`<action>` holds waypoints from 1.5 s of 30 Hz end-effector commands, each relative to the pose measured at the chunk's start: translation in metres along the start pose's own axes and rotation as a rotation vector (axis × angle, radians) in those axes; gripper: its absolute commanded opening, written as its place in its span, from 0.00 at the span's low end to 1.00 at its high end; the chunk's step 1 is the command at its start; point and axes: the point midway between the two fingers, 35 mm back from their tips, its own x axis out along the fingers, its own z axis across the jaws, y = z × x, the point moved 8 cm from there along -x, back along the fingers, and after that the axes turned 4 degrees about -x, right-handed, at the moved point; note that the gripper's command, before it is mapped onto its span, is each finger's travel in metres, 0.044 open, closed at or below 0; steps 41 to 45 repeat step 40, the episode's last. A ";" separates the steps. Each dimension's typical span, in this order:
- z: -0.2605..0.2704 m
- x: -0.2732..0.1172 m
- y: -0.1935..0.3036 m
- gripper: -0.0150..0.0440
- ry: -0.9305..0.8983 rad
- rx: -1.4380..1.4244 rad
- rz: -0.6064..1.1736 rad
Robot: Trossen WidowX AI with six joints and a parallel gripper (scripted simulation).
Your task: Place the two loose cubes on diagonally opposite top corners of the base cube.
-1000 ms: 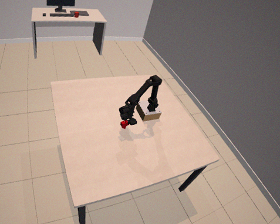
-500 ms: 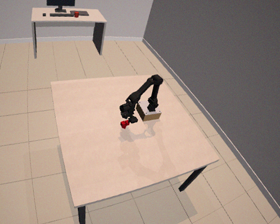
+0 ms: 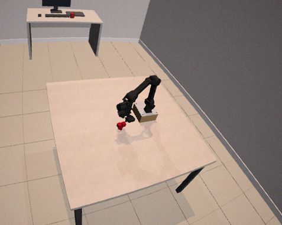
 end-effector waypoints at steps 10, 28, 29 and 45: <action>0.000 -0.018 -0.001 0.69 0.000 0.000 -0.003; 0.111 -0.025 0.005 0.93 -0.010 0.001 -0.001; 0.118 -0.025 0.007 0.93 -0.011 0.001 -0.001; 0.121 -0.025 0.007 0.93 -0.011 0.001 -0.001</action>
